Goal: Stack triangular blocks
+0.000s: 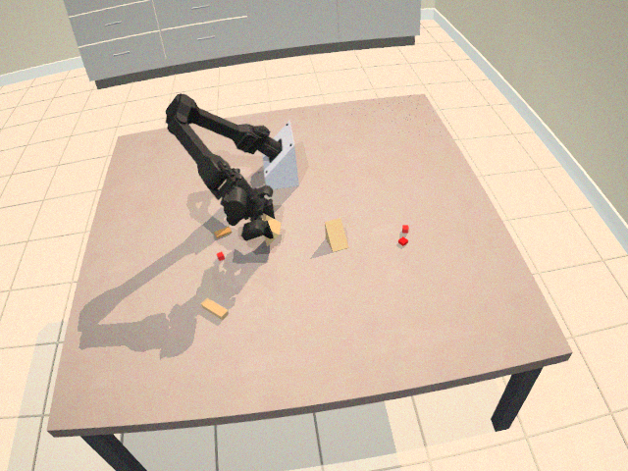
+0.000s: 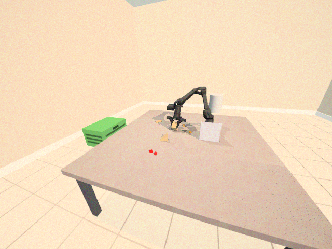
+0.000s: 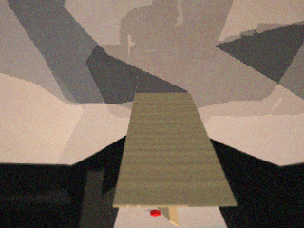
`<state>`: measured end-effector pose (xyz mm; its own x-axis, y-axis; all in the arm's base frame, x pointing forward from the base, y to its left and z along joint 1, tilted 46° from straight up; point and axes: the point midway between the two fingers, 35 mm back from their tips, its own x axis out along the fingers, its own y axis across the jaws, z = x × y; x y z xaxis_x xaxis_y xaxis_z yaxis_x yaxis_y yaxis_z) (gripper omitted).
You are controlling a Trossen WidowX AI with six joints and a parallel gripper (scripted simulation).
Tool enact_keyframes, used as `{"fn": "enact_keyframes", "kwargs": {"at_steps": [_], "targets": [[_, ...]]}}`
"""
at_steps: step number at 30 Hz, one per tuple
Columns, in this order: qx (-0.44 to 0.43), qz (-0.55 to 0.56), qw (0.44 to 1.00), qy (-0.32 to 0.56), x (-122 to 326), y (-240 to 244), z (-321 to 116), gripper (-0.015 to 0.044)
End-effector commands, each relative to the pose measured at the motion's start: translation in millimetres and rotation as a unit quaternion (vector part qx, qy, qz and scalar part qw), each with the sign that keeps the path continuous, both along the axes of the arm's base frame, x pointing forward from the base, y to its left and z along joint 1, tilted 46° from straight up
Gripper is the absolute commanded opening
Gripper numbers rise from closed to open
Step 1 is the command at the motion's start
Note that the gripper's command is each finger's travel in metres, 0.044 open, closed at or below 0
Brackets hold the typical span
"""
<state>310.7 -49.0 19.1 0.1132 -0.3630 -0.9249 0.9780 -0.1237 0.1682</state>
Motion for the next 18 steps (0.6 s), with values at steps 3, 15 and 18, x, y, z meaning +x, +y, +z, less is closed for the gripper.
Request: {"fn": "enact_keyframes", "kwargs": {"at_steps": [3,15,18], "targets": [[0.087,0.019,0.996,-0.015,-2.5,-7.3,10.1,0.0],[0.233,0.046,0.971,-0.033,-6.9,-25.7,21.1,0.0],[0.189,0.036,0.981,-0.022,-6.4,-20.9,16.1,0.0079]]}}
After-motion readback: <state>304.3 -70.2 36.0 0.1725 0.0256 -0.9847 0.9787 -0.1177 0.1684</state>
